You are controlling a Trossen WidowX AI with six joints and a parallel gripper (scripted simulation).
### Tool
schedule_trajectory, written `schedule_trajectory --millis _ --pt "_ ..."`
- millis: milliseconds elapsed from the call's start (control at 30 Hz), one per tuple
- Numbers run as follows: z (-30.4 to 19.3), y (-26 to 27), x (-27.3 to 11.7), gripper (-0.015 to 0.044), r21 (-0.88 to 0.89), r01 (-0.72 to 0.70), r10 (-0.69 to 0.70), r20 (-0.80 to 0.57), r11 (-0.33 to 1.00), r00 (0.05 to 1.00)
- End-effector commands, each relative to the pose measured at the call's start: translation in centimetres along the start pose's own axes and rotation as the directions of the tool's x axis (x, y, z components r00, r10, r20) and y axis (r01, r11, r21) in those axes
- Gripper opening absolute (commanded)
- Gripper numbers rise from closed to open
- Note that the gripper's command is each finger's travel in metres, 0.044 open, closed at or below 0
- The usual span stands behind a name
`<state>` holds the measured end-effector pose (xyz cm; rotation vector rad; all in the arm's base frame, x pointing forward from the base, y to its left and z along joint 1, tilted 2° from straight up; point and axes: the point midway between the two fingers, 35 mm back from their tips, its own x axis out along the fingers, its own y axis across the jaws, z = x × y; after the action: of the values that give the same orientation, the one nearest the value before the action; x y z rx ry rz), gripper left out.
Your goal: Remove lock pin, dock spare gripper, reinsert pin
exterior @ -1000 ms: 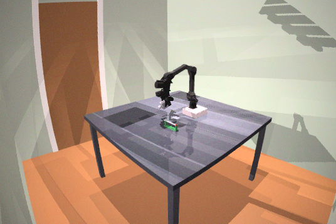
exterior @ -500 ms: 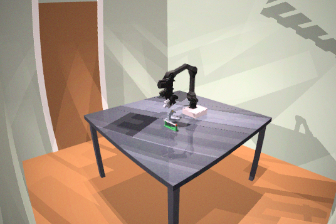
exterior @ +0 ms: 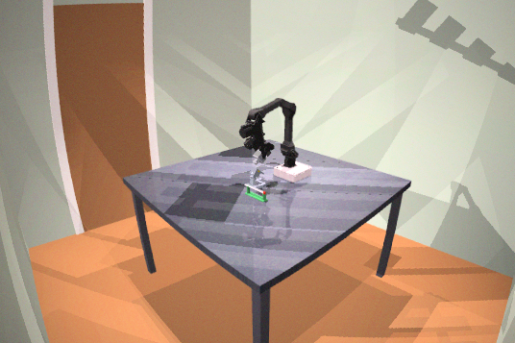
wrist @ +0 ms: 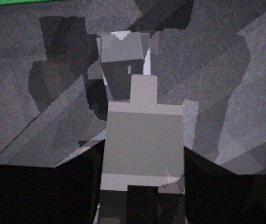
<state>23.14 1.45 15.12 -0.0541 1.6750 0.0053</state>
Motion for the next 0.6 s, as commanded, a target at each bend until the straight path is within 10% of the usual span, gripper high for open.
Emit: schedule_trajectory --millis 0,567 --pt "-0.8 0.4 -0.5 0.0 -0.029 0.002 -0.003 -0.04 1.0 0.999" --pt "-0.9 0.9 0.2 0.0 -0.124 -0.028 0.008 -0.161 0.992 0.987"
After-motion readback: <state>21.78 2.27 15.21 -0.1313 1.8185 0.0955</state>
